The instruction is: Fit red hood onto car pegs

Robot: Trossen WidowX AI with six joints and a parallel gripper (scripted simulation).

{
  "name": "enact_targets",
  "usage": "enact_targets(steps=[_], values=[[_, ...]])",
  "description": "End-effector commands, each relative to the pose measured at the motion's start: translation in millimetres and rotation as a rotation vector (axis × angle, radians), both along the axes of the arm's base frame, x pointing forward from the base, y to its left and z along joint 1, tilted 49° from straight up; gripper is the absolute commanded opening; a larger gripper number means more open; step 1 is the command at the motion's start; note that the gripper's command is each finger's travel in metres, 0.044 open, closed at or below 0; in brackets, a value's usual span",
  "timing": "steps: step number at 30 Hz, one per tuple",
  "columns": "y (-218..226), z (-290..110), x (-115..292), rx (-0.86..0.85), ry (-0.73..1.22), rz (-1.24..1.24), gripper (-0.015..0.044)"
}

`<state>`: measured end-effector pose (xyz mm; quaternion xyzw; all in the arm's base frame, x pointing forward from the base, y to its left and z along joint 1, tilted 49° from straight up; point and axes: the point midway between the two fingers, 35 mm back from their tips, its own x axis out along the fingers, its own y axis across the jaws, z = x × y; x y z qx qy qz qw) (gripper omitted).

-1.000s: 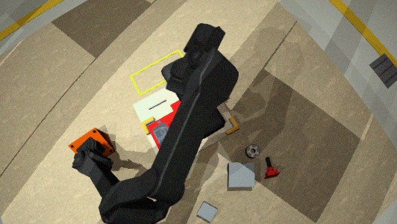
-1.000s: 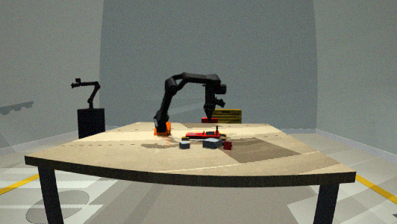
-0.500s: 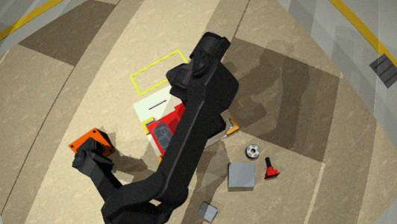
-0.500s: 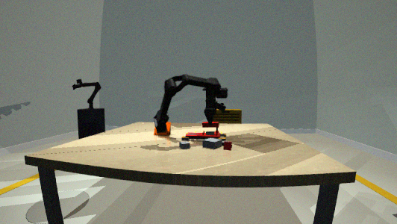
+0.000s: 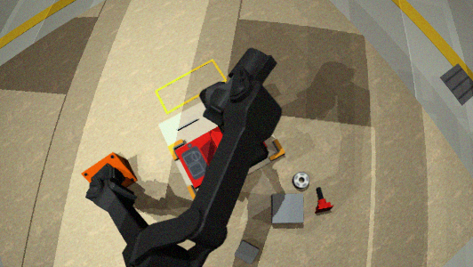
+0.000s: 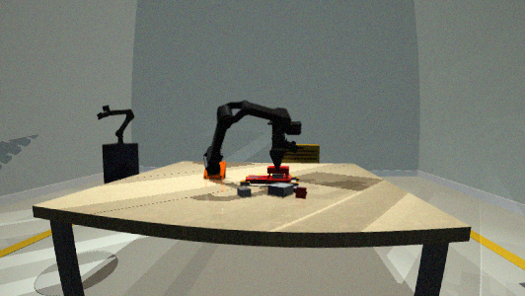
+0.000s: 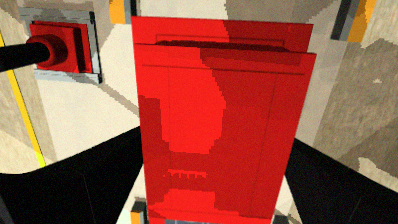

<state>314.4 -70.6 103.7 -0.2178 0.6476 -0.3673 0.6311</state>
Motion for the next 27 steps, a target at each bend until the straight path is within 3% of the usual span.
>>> enact_targets(steps=[1,27], values=[[-0.6,-0.5,-0.8,-0.003,0.005,0.004,0.0],[-2.4,-2.3,-1.1,-0.003,0.005,0.004,0.0]])
